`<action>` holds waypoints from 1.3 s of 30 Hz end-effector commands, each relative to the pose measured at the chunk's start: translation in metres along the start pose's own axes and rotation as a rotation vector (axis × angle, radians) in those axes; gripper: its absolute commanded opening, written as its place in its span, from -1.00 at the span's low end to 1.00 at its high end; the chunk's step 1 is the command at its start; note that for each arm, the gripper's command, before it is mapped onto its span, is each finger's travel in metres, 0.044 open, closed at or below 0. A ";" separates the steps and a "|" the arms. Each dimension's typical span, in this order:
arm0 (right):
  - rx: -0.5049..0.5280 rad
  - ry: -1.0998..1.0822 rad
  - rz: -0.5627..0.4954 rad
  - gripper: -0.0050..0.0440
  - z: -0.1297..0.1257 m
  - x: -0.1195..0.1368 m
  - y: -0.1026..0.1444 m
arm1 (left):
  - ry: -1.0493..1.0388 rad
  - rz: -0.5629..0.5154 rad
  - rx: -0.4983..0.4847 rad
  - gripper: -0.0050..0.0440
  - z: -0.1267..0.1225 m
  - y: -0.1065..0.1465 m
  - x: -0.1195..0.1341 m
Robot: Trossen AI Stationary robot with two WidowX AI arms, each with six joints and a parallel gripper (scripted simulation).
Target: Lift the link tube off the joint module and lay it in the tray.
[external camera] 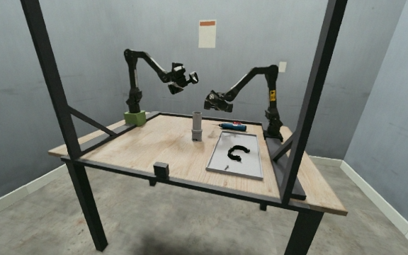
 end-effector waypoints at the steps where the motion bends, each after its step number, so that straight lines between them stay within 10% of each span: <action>1: -0.009 -0.026 -0.004 1.00 0.003 -0.007 0.002 | -0.020 -0.013 -0.009 1.00 0.004 0.001 -0.007; 20: -0.016 -0.032 0.000 1.00 0.003 -0.008 0.004 | -0.022 -0.013 -0.013 1.00 0.004 0.002 -0.010; 39: -0.475 0.133 0.449 1.00 0.092 -0.018 0.138 | 0.160 0.168 -0.185 1.00 -0.020 0.048 -0.103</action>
Point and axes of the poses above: on each arm, the point midway between the two fingers, 35 mm back from their tips, its own y axis back along the fingers, its own z axis across the jaws, x = y × z, the point moved 7 cm from there along y, back along the fingers, and after that the axes turned 6 degrees about -y, right-handed, at the moved point
